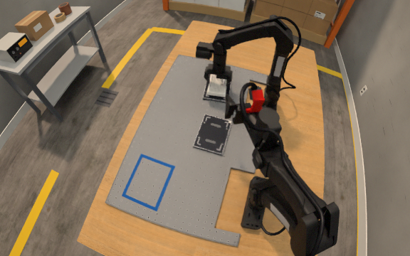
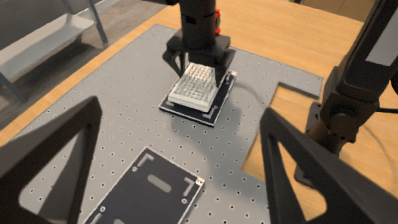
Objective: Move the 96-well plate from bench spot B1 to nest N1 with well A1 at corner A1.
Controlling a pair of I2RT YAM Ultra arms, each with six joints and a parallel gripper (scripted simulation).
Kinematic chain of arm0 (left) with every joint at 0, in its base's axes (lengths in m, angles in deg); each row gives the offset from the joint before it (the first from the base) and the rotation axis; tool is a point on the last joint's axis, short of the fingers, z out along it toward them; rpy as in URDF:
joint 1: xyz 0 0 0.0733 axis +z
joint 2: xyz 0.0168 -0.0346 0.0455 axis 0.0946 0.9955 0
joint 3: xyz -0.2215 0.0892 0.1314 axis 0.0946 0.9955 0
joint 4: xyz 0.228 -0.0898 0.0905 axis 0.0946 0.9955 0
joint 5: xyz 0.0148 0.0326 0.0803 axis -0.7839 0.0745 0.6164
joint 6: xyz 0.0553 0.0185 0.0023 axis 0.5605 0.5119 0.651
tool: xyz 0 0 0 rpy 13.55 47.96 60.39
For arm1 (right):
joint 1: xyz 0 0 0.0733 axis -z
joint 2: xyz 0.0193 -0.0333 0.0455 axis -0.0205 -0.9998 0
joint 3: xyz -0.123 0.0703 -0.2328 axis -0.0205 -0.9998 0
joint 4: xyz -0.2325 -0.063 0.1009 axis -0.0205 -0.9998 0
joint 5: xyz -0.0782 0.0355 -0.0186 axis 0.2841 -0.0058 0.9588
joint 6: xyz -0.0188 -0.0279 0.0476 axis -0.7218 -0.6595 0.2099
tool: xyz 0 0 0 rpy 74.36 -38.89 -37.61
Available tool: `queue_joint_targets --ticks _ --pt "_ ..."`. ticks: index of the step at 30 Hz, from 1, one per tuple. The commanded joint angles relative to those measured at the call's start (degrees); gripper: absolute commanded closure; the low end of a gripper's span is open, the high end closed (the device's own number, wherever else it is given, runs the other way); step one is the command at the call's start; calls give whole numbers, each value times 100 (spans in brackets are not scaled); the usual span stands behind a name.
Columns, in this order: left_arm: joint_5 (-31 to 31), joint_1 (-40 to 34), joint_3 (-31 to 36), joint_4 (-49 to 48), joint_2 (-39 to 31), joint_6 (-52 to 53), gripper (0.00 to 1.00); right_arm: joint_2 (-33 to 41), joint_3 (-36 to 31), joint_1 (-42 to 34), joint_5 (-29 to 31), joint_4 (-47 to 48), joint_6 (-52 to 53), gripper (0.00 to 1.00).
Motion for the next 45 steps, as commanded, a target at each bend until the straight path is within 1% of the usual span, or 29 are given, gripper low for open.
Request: queue_joint_targets --ticks 1,8,25,31,38,45 --pt "-16 -32 -34 -121 13 5 0 126 70 -49 78 83 -49 22" --pt "-16 -32 -34 -121 13 5 0 320 -113 -2 77 12 -33 22" --pt "-16 -32 -34 -121 13 5 0 247 -40 -1 15 47 -28 22" --pt "-16 -32 -34 -121 13 5 0 311 -239 29 50 340 -30 22" --pt "-16 -32 -34 -121 13 5 0 58 -508 42 69 722 -36 22" --pt "-16 -32 -34 -121 13 5 0 -86 -485 0 79 632 17 22"
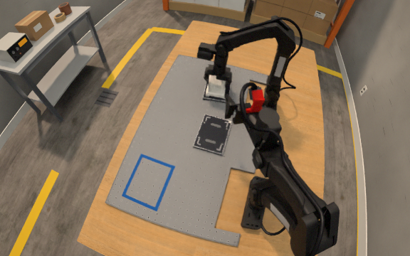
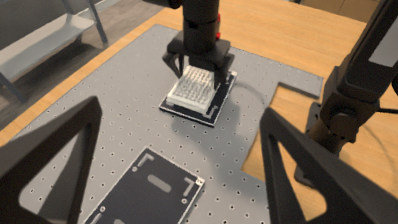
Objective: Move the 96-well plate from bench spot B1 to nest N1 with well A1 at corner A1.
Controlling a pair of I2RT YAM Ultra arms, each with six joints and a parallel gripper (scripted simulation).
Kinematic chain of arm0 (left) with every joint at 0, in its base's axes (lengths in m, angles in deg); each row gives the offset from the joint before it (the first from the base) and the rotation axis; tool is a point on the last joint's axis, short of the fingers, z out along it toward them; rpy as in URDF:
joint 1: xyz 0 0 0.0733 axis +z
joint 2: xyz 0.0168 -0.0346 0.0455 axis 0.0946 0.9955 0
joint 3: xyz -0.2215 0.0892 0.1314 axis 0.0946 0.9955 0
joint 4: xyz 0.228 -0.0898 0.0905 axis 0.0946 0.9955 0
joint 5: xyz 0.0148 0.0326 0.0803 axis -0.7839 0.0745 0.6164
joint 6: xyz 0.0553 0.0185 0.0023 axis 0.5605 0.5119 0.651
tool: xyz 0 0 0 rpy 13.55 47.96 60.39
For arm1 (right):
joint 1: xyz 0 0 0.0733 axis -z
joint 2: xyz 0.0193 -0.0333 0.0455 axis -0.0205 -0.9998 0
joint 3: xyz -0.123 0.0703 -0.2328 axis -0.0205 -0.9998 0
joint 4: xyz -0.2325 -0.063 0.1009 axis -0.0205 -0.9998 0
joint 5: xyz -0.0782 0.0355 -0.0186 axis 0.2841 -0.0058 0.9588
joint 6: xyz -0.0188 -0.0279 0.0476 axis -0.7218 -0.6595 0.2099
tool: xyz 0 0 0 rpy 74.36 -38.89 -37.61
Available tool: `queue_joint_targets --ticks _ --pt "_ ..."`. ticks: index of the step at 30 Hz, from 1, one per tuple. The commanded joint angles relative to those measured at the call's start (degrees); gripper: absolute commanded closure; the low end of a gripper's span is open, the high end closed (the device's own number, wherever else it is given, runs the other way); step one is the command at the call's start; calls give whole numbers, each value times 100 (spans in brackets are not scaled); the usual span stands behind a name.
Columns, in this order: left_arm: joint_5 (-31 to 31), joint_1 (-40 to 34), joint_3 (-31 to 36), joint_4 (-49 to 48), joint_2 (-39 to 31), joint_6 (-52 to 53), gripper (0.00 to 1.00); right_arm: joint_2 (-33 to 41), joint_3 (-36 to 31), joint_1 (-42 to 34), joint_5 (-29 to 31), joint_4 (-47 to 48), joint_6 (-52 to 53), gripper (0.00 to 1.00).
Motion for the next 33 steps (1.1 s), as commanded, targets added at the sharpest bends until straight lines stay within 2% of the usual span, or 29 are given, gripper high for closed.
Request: queue_joint_targets --ticks 1,6,33 --pt "-16 -32 -34 -121 13 5 0 -282 -112 -2 85 64 48 22" --pt "-16 -32 -34 -121 13 5 0 -334 398 -59 86 -419 78 22" --pt "-16 -32 -34 -121 13 5 0 -216 576 -59 85 -675 62 22"
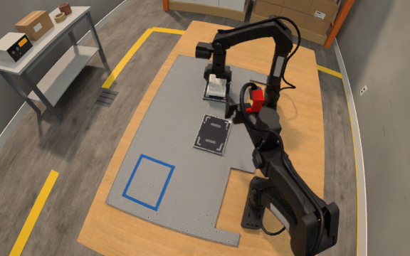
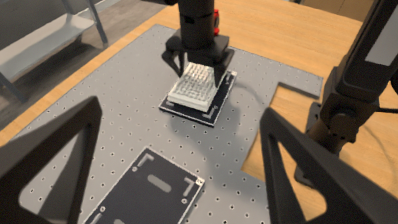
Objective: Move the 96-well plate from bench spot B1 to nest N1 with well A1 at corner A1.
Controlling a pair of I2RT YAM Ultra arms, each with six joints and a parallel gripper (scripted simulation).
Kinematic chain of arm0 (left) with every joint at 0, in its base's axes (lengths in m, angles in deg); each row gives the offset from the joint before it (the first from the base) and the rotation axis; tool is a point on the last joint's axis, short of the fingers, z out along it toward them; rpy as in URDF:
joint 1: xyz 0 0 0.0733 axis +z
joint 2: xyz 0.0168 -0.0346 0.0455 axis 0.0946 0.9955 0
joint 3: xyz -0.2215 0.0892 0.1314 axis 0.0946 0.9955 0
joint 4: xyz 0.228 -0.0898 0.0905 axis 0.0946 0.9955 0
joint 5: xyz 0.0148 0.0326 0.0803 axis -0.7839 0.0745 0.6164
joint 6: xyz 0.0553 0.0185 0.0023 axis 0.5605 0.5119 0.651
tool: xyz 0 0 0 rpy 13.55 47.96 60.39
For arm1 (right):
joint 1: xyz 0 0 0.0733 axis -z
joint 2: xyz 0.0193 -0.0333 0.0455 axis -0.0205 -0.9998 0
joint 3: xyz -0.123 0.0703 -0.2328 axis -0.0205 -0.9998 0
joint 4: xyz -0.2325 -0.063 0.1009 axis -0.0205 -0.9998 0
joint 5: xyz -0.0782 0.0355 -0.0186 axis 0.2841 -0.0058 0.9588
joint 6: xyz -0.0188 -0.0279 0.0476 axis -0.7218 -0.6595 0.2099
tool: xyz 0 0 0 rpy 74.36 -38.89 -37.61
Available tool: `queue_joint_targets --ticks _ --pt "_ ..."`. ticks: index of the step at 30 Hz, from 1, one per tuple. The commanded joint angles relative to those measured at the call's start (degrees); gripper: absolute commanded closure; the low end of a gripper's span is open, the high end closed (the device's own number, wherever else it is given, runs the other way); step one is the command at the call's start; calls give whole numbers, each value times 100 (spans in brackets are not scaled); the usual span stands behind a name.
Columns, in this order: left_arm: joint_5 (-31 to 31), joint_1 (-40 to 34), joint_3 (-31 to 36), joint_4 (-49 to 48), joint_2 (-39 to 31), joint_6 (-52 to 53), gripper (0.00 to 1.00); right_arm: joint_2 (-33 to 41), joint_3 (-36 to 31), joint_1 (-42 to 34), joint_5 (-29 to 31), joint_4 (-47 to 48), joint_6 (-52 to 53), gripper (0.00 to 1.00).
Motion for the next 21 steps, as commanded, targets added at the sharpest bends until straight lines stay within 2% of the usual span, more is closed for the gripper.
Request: queue_joint_targets --ticks 1,21 --pt "-16 -32 -34 -121 13 5 0 13 160 -59 78 -124 32 22" --pt "-16 -32 -34 -121 13 5 0 370 -166 -4 23 -1 -50 22"
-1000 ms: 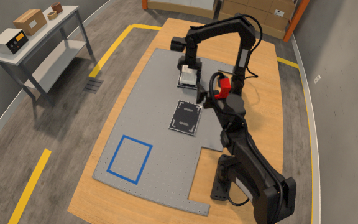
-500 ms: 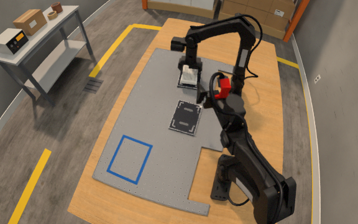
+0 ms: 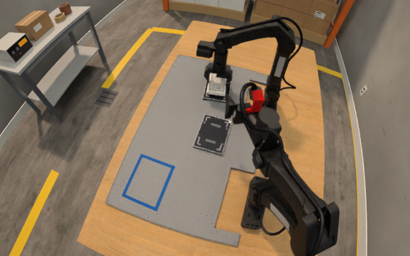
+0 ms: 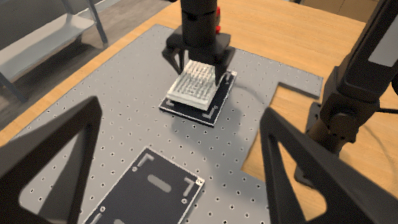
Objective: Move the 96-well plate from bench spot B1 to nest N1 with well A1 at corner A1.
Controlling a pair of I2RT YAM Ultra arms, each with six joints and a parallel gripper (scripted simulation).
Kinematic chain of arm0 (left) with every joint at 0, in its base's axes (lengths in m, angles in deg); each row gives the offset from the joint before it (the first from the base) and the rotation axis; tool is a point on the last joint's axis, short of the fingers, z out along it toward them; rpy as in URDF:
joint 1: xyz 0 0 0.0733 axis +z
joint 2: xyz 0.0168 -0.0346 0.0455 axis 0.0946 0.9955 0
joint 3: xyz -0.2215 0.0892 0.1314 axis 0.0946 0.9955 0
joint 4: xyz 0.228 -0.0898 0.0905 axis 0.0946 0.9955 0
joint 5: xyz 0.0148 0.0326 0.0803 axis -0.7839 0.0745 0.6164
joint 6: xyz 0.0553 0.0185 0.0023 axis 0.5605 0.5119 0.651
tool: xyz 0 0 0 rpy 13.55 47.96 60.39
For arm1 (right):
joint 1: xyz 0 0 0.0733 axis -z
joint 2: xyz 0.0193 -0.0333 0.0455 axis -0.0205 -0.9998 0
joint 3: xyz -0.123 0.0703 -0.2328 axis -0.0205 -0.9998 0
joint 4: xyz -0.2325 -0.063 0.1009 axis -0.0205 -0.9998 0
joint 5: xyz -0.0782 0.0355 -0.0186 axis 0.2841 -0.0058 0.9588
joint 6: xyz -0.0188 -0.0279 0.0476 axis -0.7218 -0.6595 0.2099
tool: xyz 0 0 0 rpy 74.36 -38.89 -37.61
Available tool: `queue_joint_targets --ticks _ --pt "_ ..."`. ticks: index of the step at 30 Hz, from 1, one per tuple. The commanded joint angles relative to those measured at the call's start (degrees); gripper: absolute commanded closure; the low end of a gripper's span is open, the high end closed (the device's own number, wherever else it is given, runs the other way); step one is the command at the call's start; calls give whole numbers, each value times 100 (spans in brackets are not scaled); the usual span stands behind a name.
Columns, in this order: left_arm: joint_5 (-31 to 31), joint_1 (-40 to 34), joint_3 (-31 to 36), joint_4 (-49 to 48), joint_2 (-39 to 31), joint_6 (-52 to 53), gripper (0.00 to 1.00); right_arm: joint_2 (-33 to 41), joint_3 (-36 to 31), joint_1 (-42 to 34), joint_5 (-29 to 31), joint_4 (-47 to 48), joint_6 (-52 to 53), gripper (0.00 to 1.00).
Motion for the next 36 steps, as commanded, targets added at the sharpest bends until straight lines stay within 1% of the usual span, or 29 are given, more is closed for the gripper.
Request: queue_joint_targets --ticks 1,14,16,21,30,36 --pt "-16 -32 -34 -121 13 5 0 162 -83 -4 23 -54 -20 22" --pt "-16 -32 -34 -121 13 5 0 163 -82 -4 23 -55 -20 22" --pt "-16 -32 -34 -121 13 5 0 63 5 3 2 18 1 22" --pt "-16 -32 -34 -121 13 5 0 154 -204 29 47 291 -3 22" --pt "-16 -32 -34 -121 13 5 0 -107 -467 35 67 672 -11 22" --pt "-16 -32 -34 -121 13 5 0 -262 -446 2 78 565 31 22"
